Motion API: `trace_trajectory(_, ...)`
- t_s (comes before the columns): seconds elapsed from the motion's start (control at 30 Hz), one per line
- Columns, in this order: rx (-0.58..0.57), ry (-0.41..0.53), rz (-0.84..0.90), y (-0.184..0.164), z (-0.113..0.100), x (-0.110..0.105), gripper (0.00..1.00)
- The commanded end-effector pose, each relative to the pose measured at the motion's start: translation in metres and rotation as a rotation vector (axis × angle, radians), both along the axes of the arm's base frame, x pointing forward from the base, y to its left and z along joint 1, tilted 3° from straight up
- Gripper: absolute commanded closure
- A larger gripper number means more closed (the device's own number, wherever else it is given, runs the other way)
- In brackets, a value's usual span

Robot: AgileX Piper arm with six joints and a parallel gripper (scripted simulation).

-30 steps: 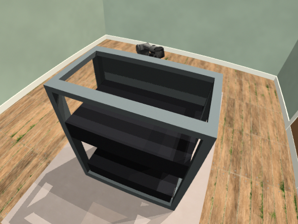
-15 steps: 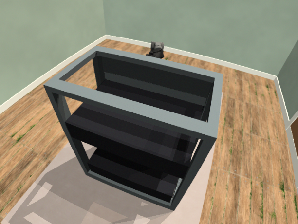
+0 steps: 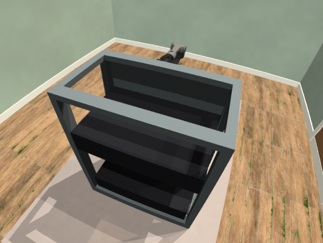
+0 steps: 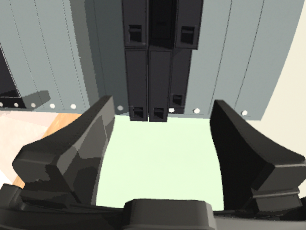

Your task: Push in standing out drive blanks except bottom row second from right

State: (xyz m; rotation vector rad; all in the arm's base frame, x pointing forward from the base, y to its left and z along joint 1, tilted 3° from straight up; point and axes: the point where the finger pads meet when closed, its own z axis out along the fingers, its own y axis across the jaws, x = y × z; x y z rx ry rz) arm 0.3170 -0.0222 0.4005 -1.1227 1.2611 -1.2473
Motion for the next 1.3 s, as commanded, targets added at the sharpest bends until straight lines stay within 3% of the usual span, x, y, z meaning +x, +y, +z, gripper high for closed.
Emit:
trace_trajectory(0.0,0.000,-0.001,0.002,-0.0005,0.0014,0.0025,0.00)
trace_trajectory(0.23,0.000,-0.001,0.002,-0.0025,0.0027,0.0107,0.00)
trace_trajectory(1.27,0.000,-0.001,0.002,-0.0026,0.0027,0.0108,0.00)
